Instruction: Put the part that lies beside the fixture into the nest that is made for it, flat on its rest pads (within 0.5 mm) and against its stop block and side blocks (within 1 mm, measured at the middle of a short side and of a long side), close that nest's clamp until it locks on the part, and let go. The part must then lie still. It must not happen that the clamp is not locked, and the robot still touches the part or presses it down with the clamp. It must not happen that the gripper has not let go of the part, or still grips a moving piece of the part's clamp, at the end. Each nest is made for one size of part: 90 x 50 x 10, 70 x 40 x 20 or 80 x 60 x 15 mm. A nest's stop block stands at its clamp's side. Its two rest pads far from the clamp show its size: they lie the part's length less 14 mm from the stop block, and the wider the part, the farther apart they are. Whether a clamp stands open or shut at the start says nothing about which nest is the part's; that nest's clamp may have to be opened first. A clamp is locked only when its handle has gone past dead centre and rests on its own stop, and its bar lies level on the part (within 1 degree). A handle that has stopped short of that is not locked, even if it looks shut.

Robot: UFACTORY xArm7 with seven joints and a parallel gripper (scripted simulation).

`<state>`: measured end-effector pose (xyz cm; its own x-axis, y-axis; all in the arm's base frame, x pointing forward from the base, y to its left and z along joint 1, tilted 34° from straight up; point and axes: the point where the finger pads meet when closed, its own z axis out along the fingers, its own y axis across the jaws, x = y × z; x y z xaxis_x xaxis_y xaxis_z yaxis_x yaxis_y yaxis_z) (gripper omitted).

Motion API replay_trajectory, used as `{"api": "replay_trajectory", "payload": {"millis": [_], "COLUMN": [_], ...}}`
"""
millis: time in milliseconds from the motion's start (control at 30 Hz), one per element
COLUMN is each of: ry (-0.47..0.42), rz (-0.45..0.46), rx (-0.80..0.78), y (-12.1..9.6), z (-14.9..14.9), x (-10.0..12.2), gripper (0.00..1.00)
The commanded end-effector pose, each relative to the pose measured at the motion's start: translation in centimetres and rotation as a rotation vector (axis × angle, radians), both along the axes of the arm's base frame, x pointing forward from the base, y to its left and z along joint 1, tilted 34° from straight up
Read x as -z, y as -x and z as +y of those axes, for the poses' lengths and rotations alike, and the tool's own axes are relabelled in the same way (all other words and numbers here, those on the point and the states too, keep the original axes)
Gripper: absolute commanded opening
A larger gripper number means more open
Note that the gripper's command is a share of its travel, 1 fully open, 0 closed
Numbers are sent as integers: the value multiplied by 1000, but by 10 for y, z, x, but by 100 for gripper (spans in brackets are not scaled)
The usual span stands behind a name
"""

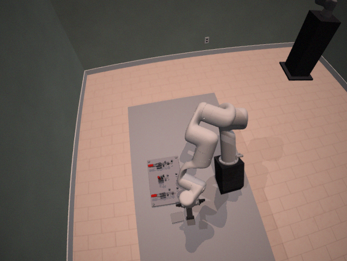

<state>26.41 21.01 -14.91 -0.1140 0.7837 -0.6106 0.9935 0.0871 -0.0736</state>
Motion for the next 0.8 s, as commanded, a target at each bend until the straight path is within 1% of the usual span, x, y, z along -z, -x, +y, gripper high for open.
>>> {"api": "replay_trajectory", "payload": {"millis": [0, 33, 100, 200, 300, 333, 367, 533, 633, 667, 767], "ry": [-4, -4, -8, -12, -19, -19, -24, -37, -38, -49, -58], "rz": [-102, -102, -182, -229, -303, -306, -345, -448, -454, -523, -570], "rx": [97, 97, 184, 236, 320, 323, 367, 487, 493, 575, 632], "y": [-11, -11, -20, -26, -34, -34, -38, -49, -50, -56, -61], "z": [-3, -3, -7, -10, -13, -13, -15, -20, -21, -24, -26], "x": [-10, -10, -18, -22, -30, -31, -35, -47, -47, -55, -61], "gripper": [100, 100, 100, 100, 100, 100, 100, 100, 100, 100, 100]}}
